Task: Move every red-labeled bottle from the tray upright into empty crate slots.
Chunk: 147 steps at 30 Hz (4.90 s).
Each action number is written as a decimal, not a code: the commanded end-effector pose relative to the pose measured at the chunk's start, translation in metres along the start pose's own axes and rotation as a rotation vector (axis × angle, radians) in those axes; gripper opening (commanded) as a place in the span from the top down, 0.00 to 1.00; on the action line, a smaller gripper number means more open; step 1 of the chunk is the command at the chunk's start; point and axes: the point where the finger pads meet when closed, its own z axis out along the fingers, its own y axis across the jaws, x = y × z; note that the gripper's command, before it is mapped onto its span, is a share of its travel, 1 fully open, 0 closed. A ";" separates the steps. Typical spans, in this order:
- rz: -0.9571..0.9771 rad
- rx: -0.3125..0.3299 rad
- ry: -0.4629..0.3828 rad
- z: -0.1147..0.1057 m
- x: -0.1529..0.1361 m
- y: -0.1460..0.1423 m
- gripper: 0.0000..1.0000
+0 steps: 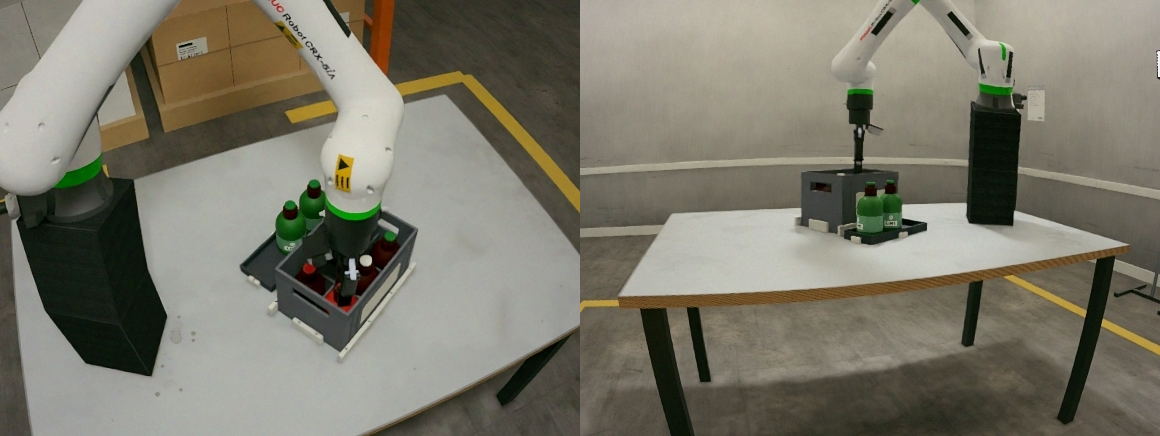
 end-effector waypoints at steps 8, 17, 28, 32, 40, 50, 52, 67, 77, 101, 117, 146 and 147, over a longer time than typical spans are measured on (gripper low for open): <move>0.000 0.000 -0.001 0.003 -0.001 0.000 0.90; 0.000 0.000 -0.001 0.005 -0.001 0.000 0.90; 0.000 0.000 -0.001 0.006 -0.001 0.000 0.90; 0.000 0.000 -0.001 0.006 -0.001 0.000 0.90; 0.000 0.000 -0.001 0.006 -0.001 0.000 0.90; 0.000 0.000 -0.001 0.006 -0.001 0.000 0.90; 0.000 0.000 -0.001 0.006 -0.001 0.000 0.90; 0.000 0.000 -0.001 0.006 -0.001 0.000 0.56; 0.000 0.000 -0.001 0.006 -0.001 0.000 0.56; 0.000 0.000 -0.001 0.006 -0.001 0.000 0.56; 0.000 0.000 -0.001 0.006 -0.001 0.000 0.56; 0.000 0.000 -0.001 0.001 -0.001 0.000 0.56; 0.000 0.000 -0.001 0.000 -0.001 0.000 0.56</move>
